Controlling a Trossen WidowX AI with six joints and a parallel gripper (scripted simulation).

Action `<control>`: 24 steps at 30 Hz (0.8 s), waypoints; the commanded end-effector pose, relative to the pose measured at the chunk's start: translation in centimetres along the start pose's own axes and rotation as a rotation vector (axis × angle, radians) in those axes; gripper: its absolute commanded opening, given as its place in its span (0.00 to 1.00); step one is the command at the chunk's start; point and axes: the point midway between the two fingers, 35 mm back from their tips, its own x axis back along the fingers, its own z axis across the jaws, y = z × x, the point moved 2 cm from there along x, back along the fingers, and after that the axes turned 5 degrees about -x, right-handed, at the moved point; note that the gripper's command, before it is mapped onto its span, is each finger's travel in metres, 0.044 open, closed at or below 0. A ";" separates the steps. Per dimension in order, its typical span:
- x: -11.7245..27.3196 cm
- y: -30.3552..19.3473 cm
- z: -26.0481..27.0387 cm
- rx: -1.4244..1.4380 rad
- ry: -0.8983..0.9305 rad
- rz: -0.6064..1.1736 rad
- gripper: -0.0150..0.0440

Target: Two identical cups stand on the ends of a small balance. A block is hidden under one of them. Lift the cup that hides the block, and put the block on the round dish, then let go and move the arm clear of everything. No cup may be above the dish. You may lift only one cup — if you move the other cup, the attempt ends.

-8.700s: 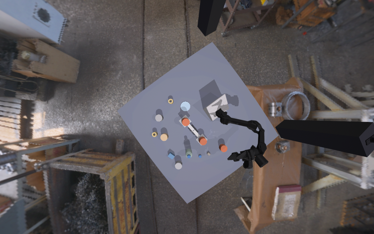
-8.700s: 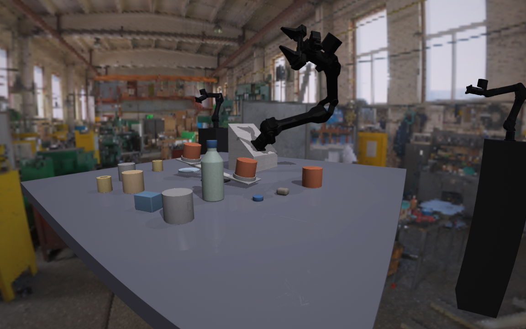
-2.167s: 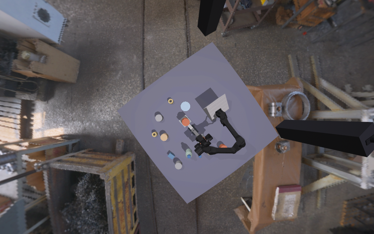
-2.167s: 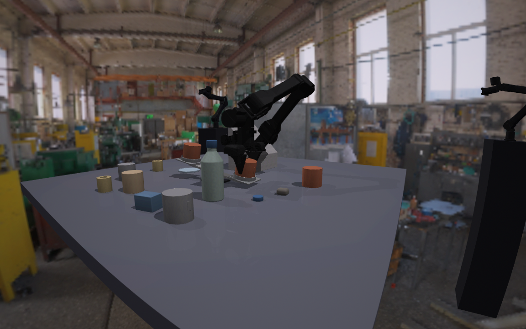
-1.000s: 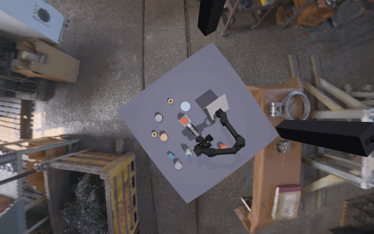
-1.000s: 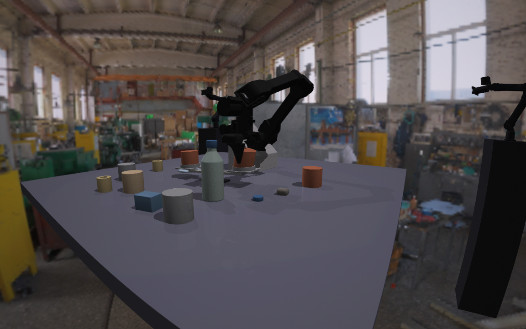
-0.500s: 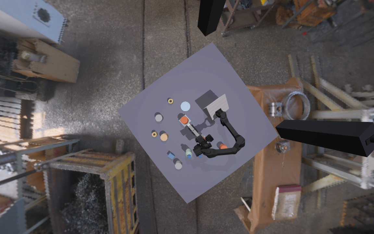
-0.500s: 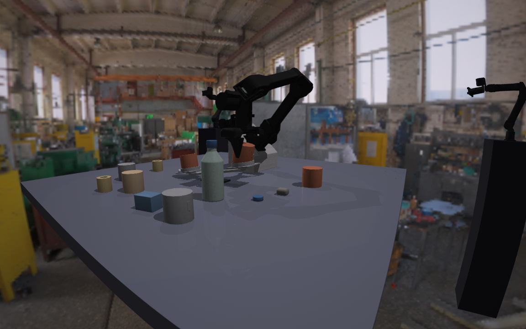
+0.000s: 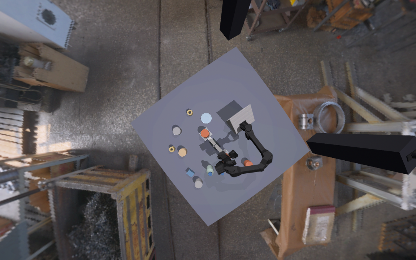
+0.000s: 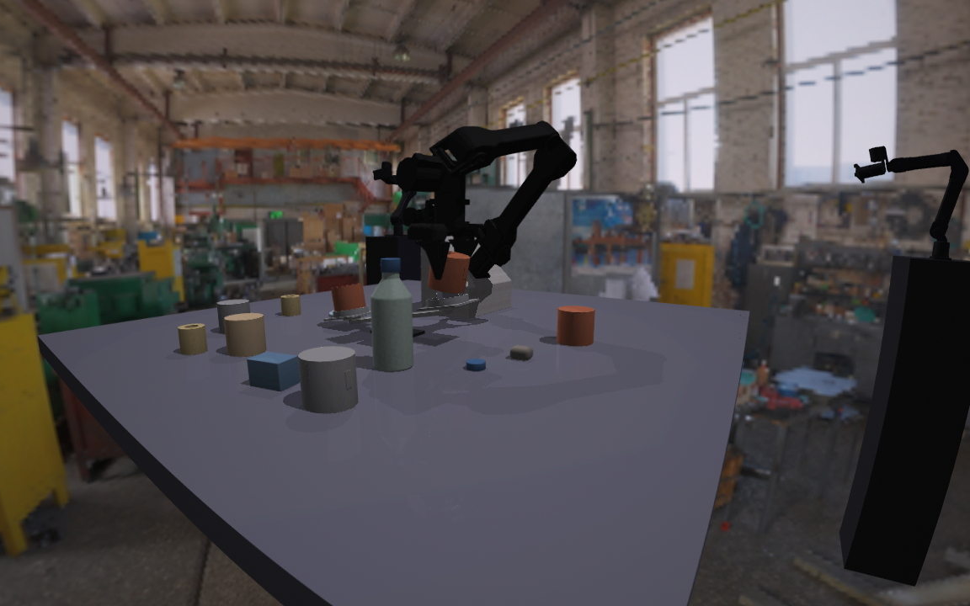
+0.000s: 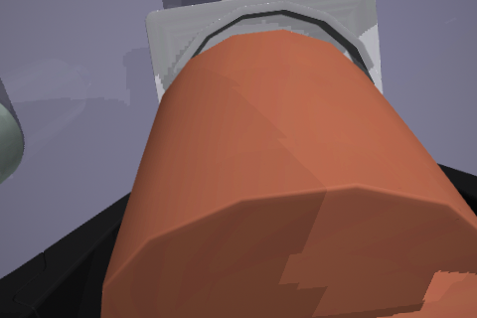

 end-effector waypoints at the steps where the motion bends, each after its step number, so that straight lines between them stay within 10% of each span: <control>1: 0.7 -0.1 0.1 0.007 0.005 0.004 0.25; 24: 3.6 -0.2 -0.2 0.007 0.004 0.009 0.25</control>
